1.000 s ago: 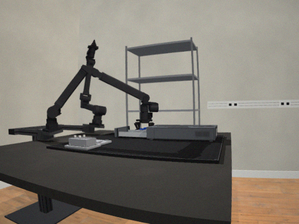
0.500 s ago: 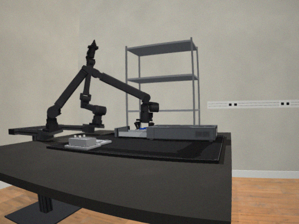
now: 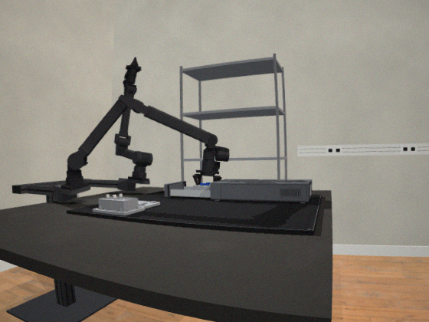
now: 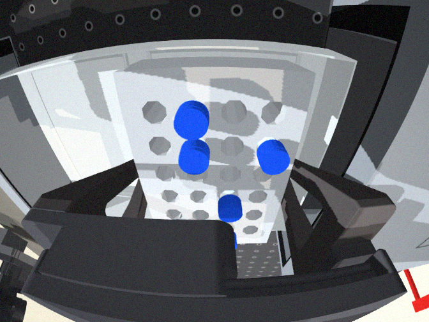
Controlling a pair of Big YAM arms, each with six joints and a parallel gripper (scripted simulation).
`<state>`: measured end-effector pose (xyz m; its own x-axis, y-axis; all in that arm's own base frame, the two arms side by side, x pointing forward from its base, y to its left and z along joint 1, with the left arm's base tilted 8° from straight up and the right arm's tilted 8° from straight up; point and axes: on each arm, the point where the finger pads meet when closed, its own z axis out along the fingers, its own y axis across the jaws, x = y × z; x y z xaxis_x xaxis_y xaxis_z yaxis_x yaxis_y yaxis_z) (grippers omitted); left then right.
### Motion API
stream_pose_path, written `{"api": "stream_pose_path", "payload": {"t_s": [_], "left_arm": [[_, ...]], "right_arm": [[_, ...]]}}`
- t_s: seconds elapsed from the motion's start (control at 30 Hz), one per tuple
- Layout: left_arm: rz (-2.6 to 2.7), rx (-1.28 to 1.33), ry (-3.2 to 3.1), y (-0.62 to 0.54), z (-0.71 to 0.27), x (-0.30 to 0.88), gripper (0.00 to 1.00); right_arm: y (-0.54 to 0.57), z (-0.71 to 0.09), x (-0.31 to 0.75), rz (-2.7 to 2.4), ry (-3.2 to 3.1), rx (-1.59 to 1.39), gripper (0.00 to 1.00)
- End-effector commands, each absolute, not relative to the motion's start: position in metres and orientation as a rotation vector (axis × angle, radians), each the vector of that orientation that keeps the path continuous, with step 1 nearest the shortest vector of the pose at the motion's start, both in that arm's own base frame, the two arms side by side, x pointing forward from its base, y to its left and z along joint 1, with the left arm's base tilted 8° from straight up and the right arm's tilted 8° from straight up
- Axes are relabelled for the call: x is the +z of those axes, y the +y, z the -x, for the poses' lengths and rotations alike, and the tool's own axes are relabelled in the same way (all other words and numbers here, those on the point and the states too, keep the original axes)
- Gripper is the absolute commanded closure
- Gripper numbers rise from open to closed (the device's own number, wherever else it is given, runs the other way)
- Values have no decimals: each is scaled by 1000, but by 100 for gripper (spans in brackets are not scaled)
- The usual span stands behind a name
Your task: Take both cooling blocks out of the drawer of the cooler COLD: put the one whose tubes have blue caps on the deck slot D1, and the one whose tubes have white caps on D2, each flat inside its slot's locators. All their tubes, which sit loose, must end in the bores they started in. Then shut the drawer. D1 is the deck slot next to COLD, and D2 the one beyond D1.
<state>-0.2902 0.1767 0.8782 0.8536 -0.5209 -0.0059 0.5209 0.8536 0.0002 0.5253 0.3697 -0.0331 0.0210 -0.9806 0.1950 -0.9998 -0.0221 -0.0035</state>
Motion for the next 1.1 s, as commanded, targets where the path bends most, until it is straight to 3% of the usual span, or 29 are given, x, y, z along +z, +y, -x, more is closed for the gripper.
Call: {"api": "stream_pose_path", "payload": {"t_s": [0.0,1.07], "left_arm": [[-12,-540,39,163,272,886,100],[-12,-540,39,163,272,886,100]], "right_arm": [[392,-546,3,-2181,-2129,230,100],[403,-534,54,-2064,-1990,160,100]]}}
